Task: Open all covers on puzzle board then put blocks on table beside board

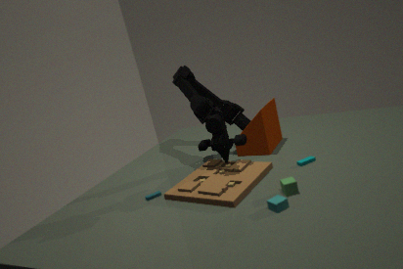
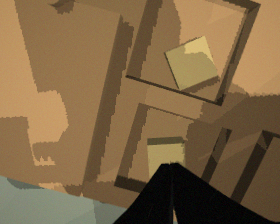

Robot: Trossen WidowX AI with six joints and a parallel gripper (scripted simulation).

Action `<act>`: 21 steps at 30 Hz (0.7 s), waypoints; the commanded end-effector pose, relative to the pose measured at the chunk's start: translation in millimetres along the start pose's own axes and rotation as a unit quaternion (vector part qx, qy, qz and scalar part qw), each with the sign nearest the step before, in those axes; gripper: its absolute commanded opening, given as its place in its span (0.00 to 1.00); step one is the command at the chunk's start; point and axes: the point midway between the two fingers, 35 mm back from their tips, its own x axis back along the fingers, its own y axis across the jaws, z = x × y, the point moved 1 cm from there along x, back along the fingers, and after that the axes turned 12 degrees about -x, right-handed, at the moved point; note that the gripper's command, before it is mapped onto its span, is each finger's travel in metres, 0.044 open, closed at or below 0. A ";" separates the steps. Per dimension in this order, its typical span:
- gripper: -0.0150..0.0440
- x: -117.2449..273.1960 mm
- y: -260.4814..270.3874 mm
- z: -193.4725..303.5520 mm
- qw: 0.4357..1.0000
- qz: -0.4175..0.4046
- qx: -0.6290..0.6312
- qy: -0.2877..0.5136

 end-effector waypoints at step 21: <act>0.25 -13.0 -0.4 -2.4 1.000 -0.001 -0.001 0.000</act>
